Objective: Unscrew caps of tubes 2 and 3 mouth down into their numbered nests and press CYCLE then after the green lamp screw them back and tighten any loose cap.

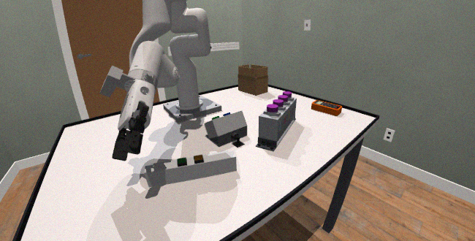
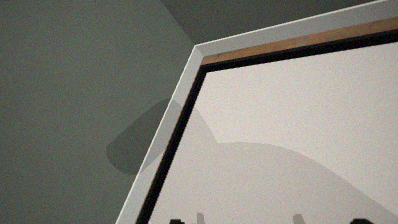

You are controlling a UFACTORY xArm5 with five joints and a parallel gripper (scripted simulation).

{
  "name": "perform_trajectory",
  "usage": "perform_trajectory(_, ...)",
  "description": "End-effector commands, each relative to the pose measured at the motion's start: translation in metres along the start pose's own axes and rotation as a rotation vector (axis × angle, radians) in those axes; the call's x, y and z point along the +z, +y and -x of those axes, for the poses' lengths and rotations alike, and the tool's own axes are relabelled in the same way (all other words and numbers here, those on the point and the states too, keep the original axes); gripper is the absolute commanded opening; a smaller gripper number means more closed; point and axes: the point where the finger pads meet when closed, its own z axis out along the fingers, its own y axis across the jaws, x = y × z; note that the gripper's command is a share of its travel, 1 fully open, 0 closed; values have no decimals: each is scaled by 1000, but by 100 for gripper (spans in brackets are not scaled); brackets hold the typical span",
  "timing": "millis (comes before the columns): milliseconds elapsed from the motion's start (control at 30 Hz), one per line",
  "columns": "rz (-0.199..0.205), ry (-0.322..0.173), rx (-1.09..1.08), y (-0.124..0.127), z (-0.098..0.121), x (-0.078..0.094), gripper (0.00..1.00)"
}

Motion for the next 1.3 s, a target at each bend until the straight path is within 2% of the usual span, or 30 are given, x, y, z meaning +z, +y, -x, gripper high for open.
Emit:
perform_trajectory(0,-3,4,0,-1,-2,0,100)
perform_trajectory(533,-3,4,0,-1,-2,0,100)
perform_trajectory(567,-3,4,0,-1,-2,0,46)
perform_trajectory(1267,-3,4,0,-1,-2,0,46)
